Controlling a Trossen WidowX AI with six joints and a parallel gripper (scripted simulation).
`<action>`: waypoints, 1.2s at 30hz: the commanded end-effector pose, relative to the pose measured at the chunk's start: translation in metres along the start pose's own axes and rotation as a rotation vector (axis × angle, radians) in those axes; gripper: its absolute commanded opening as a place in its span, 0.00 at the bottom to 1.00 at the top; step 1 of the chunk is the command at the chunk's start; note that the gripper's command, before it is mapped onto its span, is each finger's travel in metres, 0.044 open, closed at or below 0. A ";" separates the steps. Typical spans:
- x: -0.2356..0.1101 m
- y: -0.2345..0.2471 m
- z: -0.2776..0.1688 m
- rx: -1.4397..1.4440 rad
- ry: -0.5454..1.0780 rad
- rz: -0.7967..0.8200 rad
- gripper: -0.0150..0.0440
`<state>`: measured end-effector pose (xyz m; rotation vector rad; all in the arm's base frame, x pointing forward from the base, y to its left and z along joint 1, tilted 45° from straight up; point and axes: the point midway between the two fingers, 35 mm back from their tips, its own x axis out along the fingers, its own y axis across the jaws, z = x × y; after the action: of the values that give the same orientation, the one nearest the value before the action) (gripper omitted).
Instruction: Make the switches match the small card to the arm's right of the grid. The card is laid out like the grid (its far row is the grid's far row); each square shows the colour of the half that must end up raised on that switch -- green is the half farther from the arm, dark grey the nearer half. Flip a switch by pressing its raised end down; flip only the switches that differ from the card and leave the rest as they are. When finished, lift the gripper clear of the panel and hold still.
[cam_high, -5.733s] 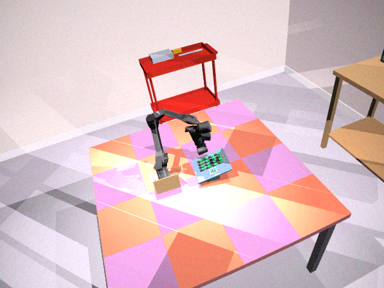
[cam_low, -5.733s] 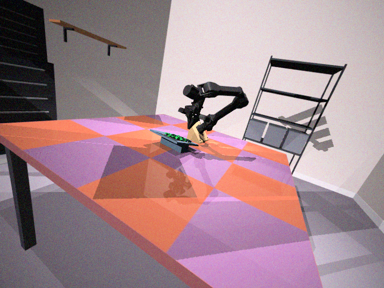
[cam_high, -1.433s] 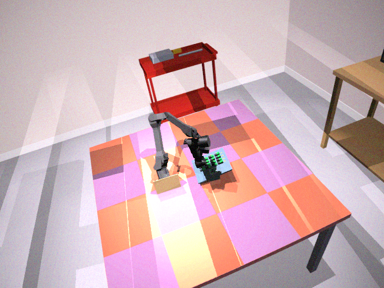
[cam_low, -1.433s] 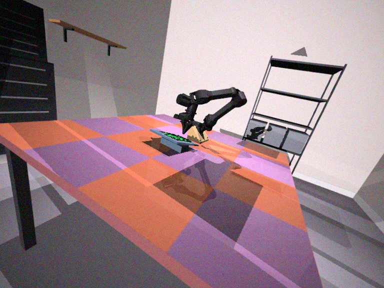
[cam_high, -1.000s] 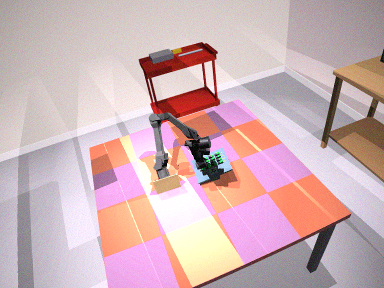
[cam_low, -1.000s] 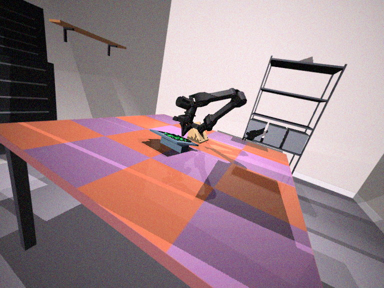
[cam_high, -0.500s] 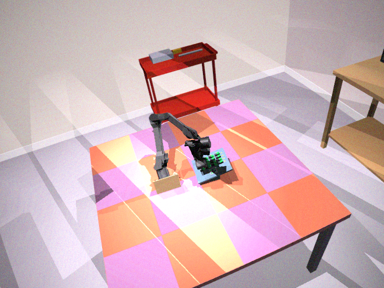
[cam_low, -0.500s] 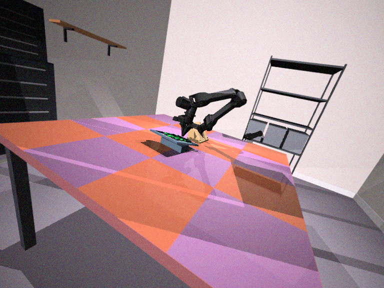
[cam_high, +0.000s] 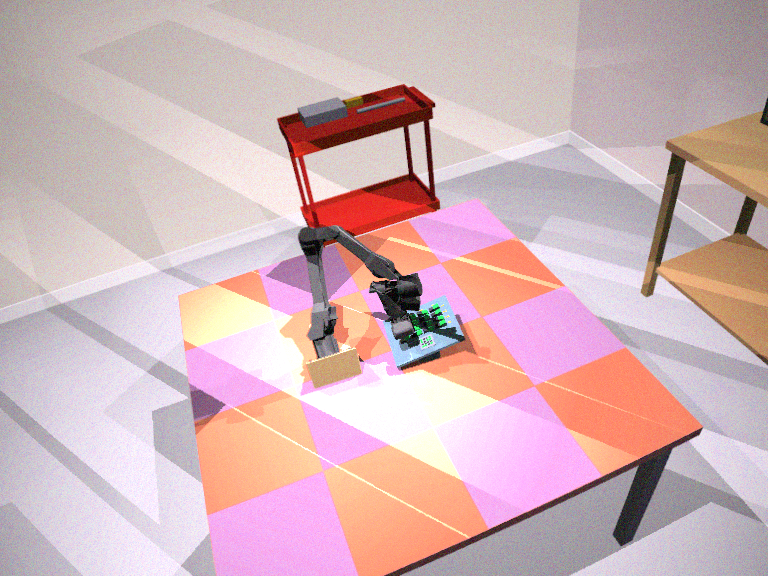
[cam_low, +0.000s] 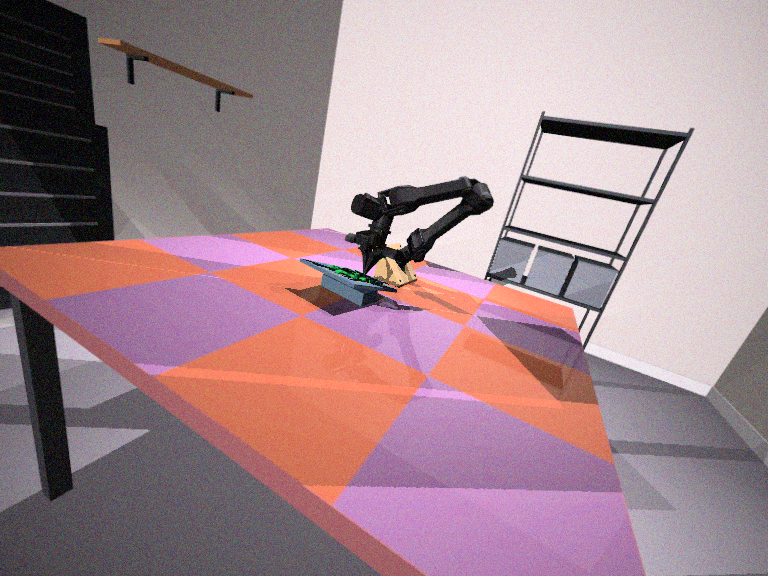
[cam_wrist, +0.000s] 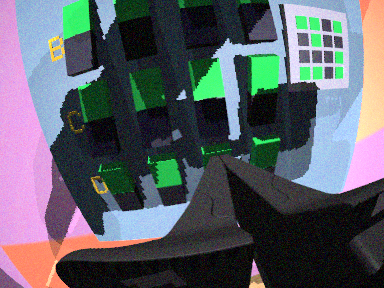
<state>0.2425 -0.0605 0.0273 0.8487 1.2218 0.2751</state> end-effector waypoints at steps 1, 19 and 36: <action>0.001 0.000 0.000 0.003 -0.002 0.004 0.25; 0.003 0.000 0.000 0.003 -0.002 0.004 0.25; -0.061 0.000 -0.002 0.004 -0.027 0.001 0.25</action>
<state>0.2249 -0.0898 0.0585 0.8624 1.2010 0.2591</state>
